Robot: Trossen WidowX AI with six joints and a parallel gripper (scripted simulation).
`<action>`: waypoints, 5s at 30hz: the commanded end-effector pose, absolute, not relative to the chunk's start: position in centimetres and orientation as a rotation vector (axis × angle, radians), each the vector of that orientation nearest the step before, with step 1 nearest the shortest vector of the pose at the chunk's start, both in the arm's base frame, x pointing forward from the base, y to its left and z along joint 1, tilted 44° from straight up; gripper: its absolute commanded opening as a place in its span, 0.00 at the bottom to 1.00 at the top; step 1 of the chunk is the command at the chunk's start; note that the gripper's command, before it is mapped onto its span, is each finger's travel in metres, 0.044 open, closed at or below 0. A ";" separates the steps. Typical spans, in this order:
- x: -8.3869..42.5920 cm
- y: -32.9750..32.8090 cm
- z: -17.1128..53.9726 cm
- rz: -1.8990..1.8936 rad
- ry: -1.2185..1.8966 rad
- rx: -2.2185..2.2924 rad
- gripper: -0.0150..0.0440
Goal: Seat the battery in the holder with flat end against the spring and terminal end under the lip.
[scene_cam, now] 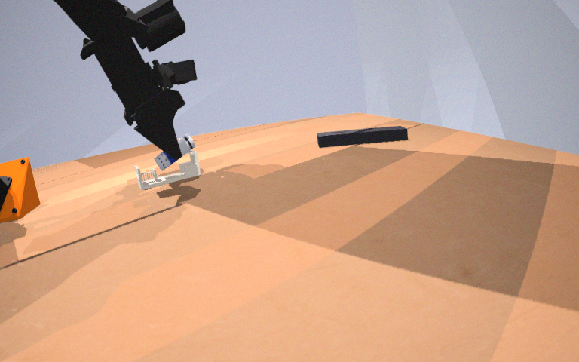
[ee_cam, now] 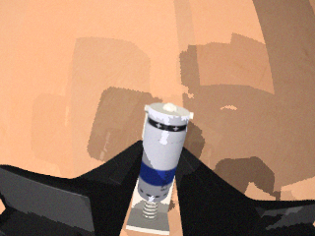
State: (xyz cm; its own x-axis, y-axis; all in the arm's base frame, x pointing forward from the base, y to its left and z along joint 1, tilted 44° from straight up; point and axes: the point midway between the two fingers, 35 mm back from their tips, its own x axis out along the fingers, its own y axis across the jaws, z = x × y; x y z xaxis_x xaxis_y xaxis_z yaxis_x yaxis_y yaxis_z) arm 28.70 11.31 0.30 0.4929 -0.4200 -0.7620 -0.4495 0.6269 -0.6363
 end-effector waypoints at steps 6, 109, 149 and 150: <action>28.5 10.9 0.1 0.055 1.057 -0.943 0.39; 27.7 9.6 -0.7 -0.038 1.288 -0.939 0.39; 28.3 9.4 -0.8 -0.155 1.480 -0.938 0.39; 28.3 9.4 -0.8 -0.157 1.484 -0.938 0.39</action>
